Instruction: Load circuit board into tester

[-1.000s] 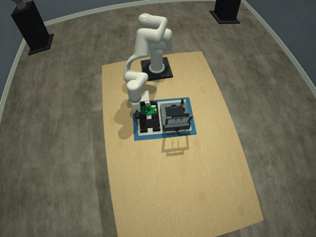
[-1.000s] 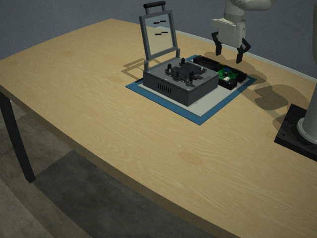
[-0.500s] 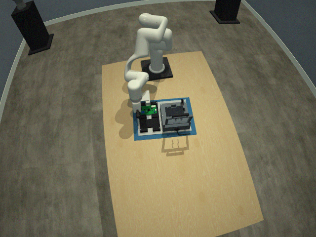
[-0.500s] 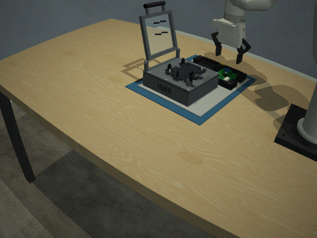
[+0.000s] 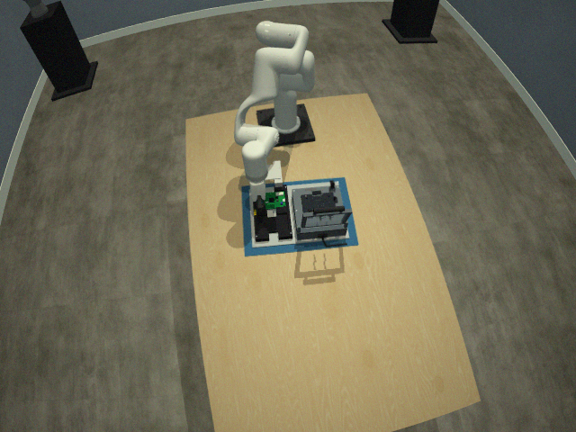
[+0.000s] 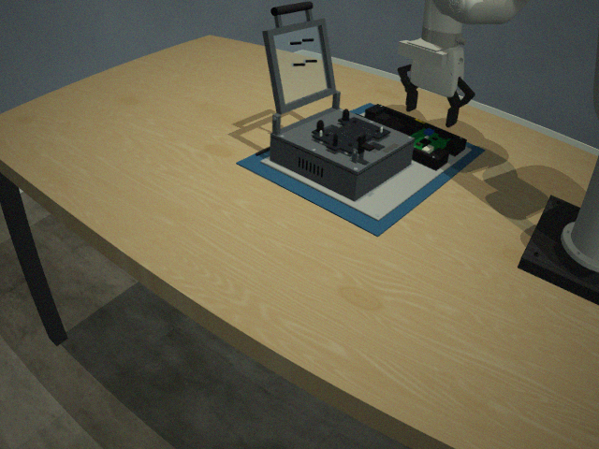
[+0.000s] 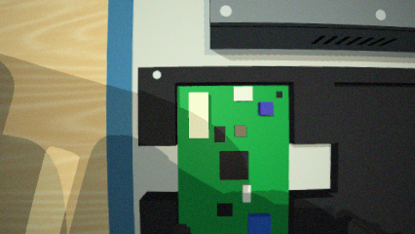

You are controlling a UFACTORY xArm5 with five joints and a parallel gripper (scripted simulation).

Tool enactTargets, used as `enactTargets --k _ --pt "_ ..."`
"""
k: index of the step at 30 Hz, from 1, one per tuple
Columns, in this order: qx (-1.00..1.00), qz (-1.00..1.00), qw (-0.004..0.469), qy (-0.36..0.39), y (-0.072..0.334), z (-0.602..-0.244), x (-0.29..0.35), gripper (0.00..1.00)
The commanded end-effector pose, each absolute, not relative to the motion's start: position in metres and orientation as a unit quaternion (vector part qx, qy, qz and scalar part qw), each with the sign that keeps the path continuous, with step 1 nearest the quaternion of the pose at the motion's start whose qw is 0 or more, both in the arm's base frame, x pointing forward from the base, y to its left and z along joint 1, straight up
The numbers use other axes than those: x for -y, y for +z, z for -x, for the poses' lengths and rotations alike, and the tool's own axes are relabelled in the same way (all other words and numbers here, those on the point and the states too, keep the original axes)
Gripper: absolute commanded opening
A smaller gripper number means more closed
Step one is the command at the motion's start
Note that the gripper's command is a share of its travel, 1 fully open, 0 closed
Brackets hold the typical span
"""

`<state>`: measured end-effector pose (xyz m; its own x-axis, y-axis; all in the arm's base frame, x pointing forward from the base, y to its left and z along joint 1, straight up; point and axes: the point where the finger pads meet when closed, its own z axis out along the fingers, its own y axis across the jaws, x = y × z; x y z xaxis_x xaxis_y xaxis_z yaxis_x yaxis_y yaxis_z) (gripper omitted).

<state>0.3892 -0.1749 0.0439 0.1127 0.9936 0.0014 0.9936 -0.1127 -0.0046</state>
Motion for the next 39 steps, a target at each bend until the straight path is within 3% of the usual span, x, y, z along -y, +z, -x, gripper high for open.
enactTargets --k 1,39 --pt "0.666 0.746 0.000 0.000 0.045 -0.386 0.163 1.00" --pt "0.666 0.746 0.000 0.000 0.046 -0.378 0.137 1.00"
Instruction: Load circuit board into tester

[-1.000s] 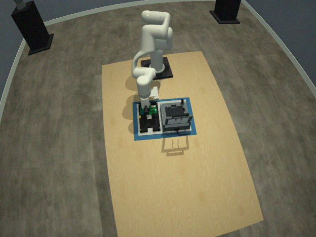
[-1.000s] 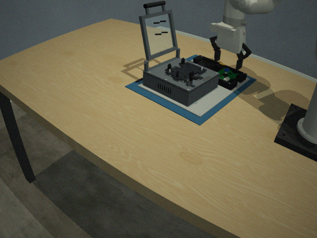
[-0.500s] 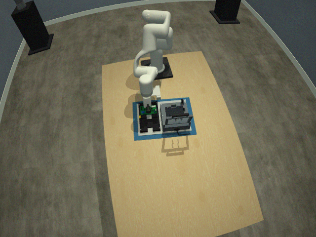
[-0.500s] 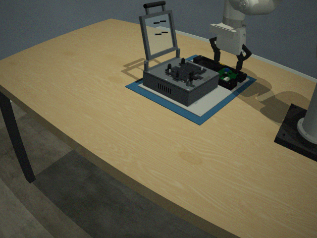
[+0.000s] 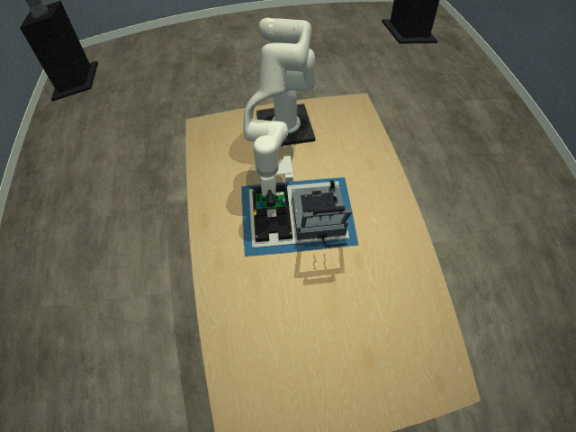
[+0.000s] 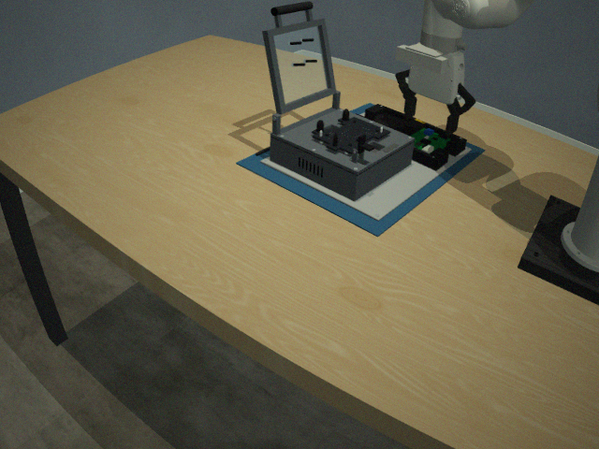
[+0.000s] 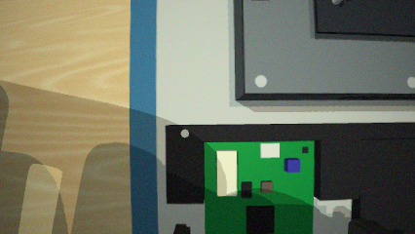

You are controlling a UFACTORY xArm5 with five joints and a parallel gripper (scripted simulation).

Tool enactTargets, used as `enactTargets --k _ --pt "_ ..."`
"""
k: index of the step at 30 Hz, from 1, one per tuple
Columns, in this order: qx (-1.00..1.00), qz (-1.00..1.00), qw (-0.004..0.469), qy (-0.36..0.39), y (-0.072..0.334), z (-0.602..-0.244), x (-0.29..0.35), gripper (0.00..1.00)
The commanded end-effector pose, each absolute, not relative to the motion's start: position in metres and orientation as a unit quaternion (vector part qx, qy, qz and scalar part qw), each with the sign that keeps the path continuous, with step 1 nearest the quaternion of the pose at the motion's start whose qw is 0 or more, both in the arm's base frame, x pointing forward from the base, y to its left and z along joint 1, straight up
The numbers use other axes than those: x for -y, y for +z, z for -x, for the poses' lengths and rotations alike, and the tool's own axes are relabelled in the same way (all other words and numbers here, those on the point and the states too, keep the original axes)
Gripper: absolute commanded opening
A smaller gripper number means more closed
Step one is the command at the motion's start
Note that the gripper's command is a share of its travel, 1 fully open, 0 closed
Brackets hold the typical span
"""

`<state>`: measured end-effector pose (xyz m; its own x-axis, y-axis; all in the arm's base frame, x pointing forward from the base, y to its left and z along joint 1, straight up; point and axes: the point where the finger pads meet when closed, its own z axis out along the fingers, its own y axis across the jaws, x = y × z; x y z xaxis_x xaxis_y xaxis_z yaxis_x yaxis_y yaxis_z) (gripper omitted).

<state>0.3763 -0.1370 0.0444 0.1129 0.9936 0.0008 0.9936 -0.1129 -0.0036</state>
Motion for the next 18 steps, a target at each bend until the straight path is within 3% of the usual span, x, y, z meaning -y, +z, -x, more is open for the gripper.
enactTargets --k 1,18 --pt "0.666 0.746 0.000 0.000 0.0456 -0.3775 0.1374 1.00" --pt "0.666 0.746 0.000 0.000 0.0470 -0.3775 0.1374 1.00"
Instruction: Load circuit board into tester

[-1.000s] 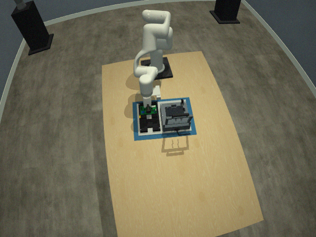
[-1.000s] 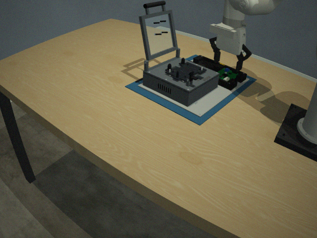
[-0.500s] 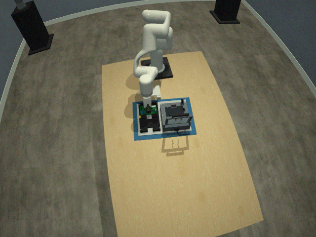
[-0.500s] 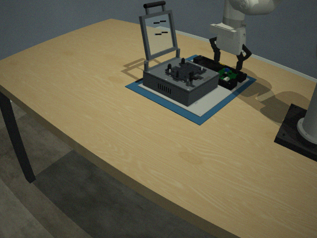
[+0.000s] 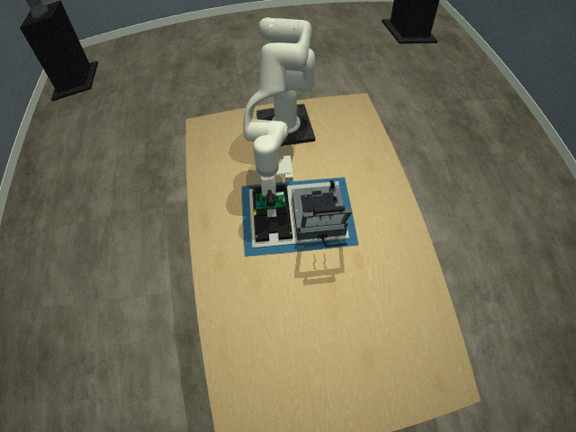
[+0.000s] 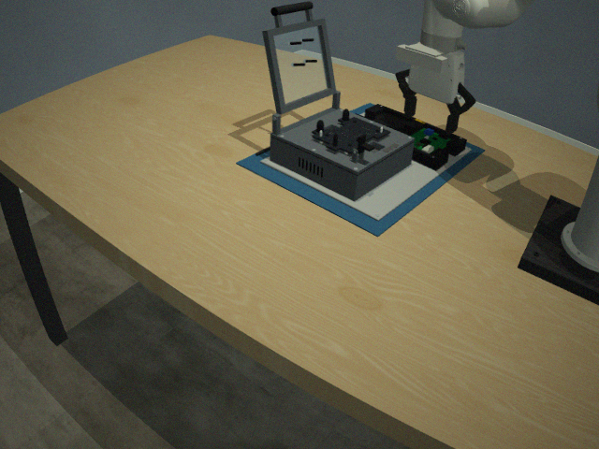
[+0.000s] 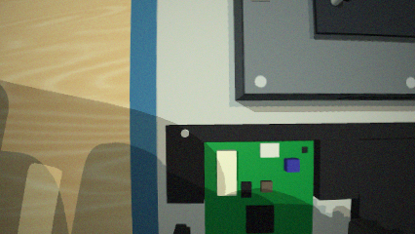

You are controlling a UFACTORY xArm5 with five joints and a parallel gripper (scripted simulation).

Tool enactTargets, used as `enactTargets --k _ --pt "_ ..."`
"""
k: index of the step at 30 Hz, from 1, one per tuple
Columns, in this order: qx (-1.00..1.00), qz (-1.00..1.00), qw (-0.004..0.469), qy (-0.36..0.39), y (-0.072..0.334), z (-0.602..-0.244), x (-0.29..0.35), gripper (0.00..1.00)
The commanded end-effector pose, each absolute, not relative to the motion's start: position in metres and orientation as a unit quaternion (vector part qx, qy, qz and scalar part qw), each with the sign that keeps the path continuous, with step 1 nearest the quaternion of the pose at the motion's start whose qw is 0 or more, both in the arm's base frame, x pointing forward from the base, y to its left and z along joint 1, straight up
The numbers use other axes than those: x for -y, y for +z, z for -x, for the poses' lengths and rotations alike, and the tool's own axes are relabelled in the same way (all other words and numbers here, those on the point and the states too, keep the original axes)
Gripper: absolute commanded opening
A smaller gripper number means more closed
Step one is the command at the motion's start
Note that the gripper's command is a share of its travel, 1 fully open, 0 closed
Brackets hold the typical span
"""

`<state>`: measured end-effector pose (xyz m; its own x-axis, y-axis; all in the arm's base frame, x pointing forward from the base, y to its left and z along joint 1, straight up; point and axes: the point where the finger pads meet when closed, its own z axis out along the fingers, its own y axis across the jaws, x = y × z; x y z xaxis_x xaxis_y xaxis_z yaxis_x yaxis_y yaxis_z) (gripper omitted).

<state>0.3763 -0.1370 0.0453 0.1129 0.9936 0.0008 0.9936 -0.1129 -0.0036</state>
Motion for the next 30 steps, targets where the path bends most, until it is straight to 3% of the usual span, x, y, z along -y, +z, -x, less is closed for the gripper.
enactTargets --k 1,30 --pt "0.666 0.746 0.000 0.000 0.0472 -0.3775 0.1374 1.00" --pt "0.666 0.746 0.000 0.000 0.0537 -0.3775 0.1375 1.00"
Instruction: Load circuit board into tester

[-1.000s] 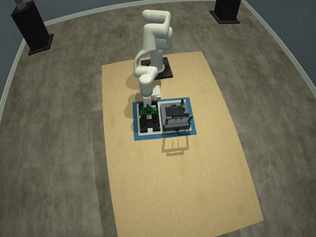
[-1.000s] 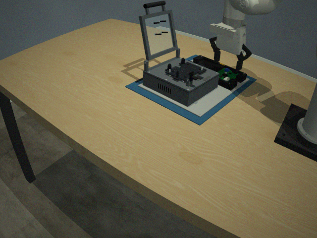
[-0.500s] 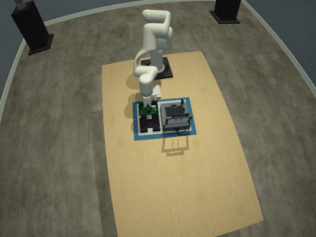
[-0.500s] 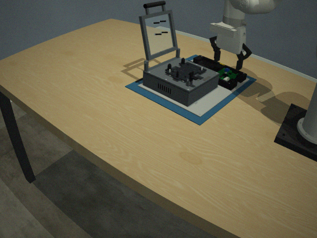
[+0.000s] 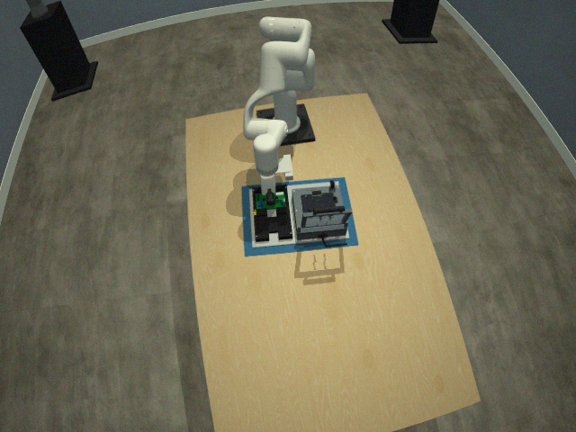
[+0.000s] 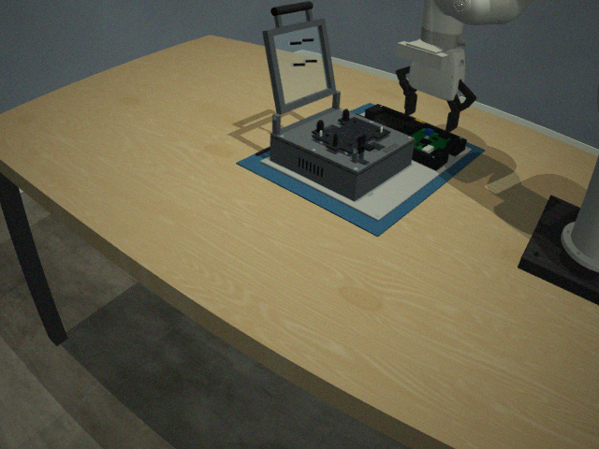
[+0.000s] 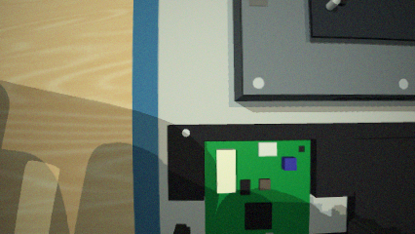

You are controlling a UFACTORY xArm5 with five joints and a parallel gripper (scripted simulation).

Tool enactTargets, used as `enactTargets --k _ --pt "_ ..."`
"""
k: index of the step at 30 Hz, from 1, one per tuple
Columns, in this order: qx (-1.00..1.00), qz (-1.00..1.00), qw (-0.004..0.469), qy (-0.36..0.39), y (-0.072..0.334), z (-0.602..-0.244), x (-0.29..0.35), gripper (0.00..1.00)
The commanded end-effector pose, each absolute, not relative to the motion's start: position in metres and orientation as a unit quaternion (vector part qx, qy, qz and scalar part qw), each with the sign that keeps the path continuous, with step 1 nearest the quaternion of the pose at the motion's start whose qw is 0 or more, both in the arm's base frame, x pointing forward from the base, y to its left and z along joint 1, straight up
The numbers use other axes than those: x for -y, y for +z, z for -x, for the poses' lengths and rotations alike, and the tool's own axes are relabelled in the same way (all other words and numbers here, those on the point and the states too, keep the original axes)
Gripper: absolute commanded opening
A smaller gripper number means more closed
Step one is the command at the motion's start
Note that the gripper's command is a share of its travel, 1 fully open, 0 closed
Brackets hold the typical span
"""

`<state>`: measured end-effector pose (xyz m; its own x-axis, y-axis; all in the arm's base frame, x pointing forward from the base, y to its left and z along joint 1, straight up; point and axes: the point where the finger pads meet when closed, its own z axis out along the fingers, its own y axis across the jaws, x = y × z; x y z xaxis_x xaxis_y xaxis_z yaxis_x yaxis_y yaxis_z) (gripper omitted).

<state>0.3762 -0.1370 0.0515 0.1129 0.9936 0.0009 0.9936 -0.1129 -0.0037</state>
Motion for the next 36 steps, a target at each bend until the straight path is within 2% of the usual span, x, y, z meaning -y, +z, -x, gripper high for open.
enactTargets --k 1,36 --pt "0.666 0.746 0.000 0.000 0.0540 -0.3775 0.1375 1.00" --pt "0.666 0.746 0.000 0.000 0.0595 -0.3775 0.1375 1.00"
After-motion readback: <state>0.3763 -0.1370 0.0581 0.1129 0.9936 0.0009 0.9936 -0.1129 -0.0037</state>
